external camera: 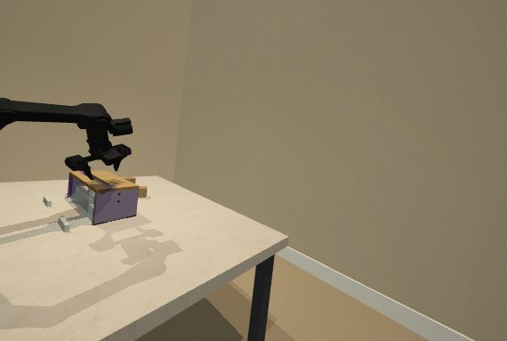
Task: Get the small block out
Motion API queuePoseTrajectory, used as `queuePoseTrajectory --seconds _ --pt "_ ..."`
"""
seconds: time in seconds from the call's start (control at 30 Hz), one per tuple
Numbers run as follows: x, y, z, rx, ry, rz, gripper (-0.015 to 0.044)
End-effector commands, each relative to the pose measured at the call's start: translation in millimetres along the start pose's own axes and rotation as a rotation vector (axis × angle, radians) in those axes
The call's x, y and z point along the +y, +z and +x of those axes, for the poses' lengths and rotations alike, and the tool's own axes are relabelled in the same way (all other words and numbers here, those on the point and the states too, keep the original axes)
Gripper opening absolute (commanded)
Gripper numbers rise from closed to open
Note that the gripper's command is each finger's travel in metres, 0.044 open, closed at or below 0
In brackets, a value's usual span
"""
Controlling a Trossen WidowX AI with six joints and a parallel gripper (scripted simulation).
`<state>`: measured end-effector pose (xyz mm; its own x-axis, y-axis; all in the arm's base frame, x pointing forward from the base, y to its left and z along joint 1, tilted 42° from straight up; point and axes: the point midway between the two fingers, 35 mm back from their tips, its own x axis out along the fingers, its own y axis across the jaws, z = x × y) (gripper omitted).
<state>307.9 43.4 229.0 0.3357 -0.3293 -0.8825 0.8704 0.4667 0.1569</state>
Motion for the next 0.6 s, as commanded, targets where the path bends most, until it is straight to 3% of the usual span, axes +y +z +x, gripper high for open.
queuePoseTrajectory --seconds 0.0,0.17,0.57 --pt "-5.8 -66.9 26.9 0.062 -0.159 0.127 0.04" --pt "-16.8 -107.6 39.2 0.051 -0.27 0.221 0.04" --pt "-17.4 -108.4 41.1 0.05 -0.272 0.223 0.04"
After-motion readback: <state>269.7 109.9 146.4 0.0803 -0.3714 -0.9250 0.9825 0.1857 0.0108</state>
